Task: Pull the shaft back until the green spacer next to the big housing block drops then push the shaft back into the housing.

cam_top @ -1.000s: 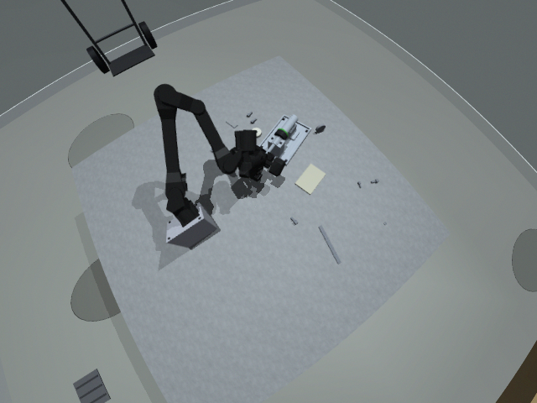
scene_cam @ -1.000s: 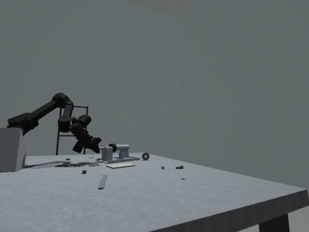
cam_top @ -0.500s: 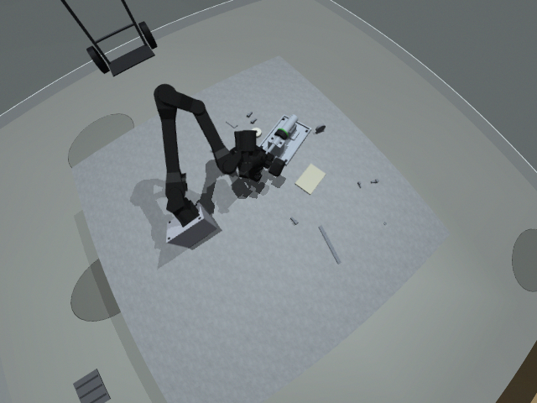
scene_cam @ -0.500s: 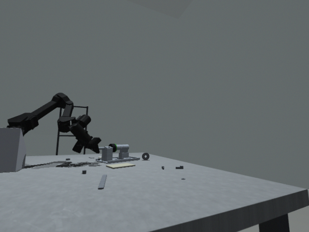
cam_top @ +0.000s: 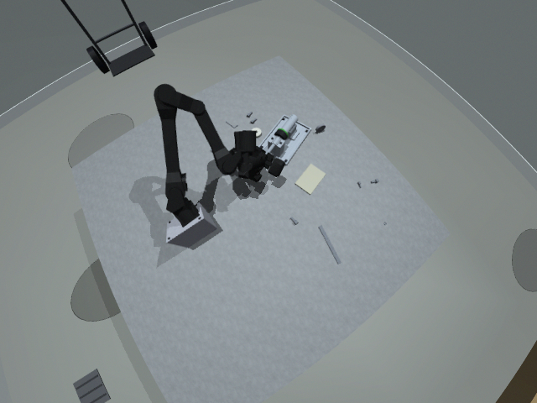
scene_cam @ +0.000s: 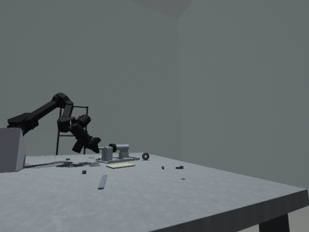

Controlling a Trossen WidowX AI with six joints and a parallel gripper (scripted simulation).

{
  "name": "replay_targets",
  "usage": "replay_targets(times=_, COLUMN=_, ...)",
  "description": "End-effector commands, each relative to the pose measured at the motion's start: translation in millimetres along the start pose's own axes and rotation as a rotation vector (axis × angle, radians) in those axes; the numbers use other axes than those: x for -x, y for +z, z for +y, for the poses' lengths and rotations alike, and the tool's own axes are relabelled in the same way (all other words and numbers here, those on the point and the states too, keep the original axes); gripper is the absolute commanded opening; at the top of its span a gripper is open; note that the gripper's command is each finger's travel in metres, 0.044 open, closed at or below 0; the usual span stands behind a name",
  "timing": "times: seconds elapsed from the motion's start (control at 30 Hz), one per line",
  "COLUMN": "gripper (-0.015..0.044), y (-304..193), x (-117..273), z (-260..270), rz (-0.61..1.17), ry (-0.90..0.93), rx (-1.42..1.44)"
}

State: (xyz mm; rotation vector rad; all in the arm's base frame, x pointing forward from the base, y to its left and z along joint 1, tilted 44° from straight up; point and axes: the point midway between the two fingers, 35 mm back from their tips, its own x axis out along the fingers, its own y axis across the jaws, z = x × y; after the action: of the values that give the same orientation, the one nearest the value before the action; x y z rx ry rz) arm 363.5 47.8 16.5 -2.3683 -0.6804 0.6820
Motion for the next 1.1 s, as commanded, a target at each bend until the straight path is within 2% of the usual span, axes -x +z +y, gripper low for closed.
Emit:
replay_targets(times=0.0, gripper=0.0000, y=1.3, x=0.7, z=-0.1, rz=-0.001, ry=0.000, rx=0.004)
replay_targets(times=1.07, gripper=0.0000, y=3.5, x=2.9, z=0.0, rz=-0.002, ry=0.000, rx=0.004)
